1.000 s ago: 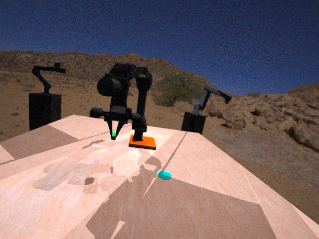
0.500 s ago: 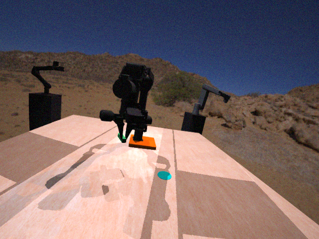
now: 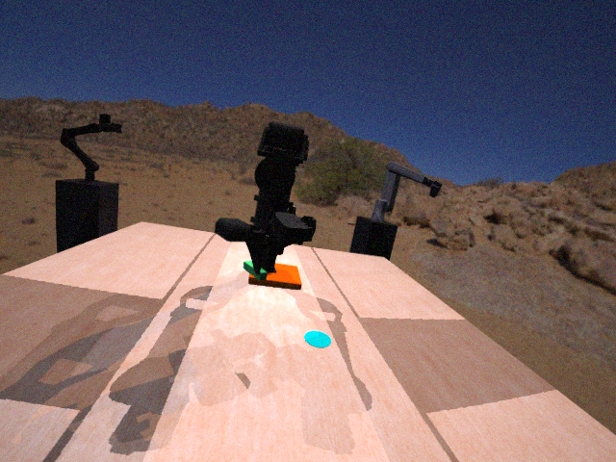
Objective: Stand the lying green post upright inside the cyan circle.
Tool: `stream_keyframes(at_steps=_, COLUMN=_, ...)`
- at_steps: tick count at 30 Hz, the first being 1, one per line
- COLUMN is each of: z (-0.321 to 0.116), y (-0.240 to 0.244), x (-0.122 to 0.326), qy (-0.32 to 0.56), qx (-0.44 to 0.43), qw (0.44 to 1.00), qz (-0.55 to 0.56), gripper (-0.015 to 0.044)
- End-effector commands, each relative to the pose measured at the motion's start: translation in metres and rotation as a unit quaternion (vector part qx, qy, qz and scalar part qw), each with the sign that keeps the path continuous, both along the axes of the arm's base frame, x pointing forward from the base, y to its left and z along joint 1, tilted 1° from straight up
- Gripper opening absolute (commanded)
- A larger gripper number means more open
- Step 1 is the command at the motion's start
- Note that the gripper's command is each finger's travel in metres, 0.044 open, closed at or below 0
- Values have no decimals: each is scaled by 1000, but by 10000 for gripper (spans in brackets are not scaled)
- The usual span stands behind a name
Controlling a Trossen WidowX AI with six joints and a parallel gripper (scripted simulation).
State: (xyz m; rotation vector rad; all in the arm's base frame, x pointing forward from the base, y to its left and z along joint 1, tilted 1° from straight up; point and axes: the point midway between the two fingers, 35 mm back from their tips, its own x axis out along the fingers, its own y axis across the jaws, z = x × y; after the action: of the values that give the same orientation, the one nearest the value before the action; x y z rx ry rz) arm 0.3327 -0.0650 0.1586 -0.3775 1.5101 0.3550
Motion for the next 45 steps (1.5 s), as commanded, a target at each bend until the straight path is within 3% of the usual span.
stream_keyframes(at_steps=1, z=2, y=14, x=6, qy=-1, qx=2, qw=1000, qz=31, gripper=22)
stream_keyframes(at_steps=45, z=9, y=140, x=17, qy=1, qx=7, qw=960, qz=281, gripper=22)
